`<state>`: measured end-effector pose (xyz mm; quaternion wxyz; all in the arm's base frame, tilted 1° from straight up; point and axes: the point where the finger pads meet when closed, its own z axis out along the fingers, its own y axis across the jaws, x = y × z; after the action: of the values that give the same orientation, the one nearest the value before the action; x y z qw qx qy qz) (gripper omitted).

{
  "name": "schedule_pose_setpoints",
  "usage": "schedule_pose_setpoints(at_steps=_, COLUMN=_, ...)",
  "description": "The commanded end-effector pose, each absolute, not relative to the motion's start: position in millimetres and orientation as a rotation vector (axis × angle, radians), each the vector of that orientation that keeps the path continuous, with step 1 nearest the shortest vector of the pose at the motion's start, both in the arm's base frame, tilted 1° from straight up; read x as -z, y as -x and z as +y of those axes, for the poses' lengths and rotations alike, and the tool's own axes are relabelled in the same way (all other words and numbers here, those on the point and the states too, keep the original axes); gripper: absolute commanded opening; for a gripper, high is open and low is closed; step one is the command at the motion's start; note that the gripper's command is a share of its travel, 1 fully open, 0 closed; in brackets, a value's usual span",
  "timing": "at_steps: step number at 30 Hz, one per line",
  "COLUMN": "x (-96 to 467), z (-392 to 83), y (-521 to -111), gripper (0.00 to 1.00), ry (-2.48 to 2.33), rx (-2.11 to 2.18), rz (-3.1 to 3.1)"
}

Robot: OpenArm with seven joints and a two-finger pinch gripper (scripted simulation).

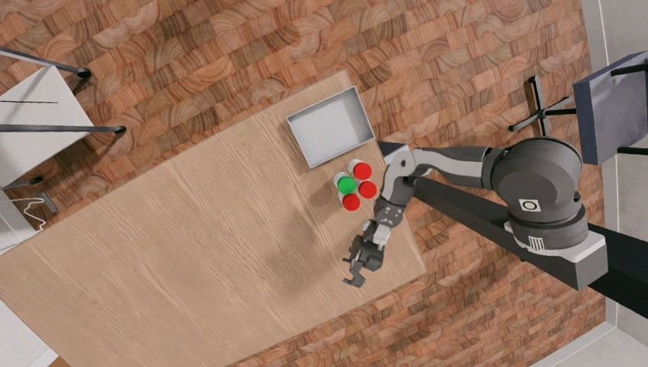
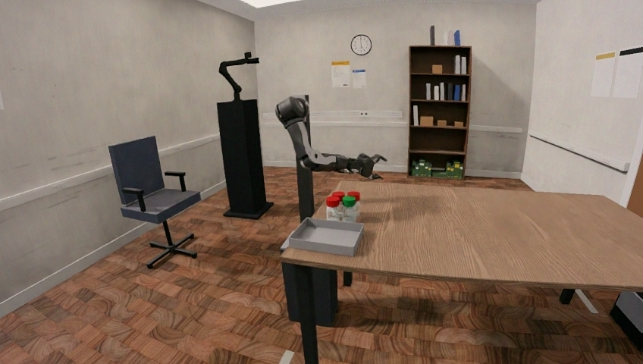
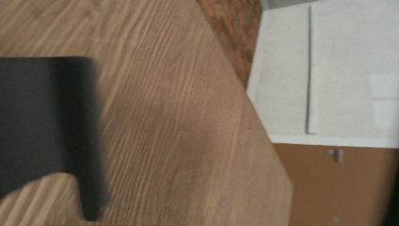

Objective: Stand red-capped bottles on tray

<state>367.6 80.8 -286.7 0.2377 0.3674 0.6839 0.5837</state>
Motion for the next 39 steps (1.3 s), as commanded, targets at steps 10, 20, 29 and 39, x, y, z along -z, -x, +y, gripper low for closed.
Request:
schedule_pose_setpoints(at_steps=10, x=285, z=72, y=-371, gripper=0.42, ry=-1.063, rx=-1.578, rz=1.956)
schedule_pose_setpoints(at_steps=20, x=278, z=30, y=-369, gripper=0.42, ry=-1.136, rx=-1.473, rz=2.159)
schedule_pose_setpoints(at_steps=29, x=274, z=23, y=-365, gripper=0.42, ry=-1.139, rx=-1.452, rz=2.198)
schedule_pose_setpoints(at_steps=39, x=261, z=-7, y=-350, gripper=0.42, ry=-1.148, rx=-1.347, rz=2.382)
